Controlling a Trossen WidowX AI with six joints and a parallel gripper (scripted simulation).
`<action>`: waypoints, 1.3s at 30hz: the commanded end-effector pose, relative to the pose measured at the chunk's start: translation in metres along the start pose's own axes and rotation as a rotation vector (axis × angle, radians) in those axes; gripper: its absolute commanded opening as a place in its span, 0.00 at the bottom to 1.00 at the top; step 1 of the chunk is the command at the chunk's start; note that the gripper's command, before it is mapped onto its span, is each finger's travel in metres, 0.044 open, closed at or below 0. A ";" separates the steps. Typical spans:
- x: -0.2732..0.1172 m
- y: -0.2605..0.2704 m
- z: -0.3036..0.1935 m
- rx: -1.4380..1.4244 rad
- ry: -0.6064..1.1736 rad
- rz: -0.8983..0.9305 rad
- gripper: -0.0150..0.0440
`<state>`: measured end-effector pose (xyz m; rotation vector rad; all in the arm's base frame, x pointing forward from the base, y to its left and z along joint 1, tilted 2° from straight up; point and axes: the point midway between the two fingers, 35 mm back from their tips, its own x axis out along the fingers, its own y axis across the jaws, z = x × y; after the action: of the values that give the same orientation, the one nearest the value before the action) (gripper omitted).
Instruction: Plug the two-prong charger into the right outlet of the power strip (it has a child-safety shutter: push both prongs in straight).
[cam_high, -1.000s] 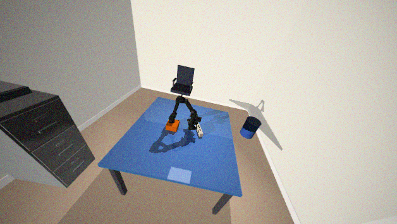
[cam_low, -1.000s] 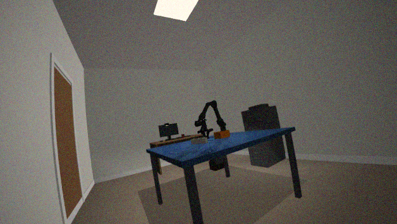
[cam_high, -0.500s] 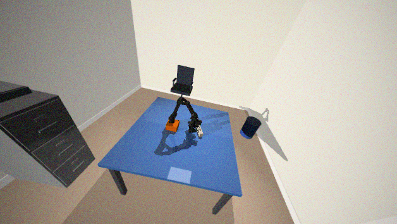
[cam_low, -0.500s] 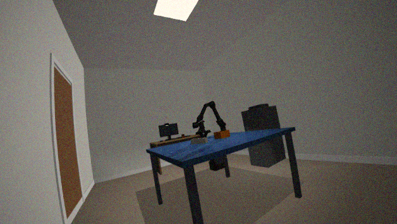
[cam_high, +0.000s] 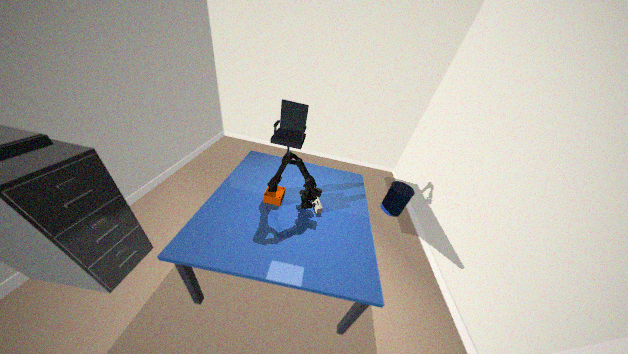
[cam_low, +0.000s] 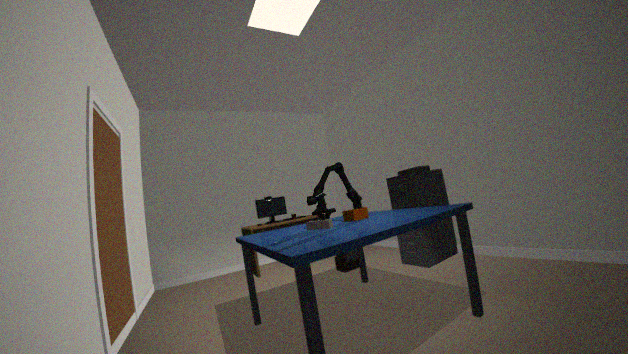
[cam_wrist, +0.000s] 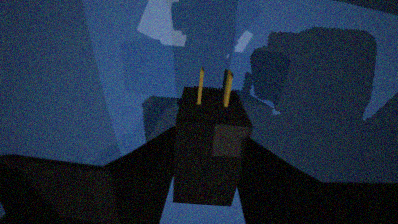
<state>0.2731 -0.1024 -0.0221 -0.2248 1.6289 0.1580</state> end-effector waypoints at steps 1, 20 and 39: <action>-0.002 -0.002 0.006 0.004 -0.002 -0.005 0.25; -0.003 -0.005 0.029 0.008 -0.003 -0.005 0.25; -0.003 -0.006 0.042 0.011 -0.005 -0.005 0.25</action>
<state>0.3132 -0.0978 -0.0231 -0.2218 1.6271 0.1493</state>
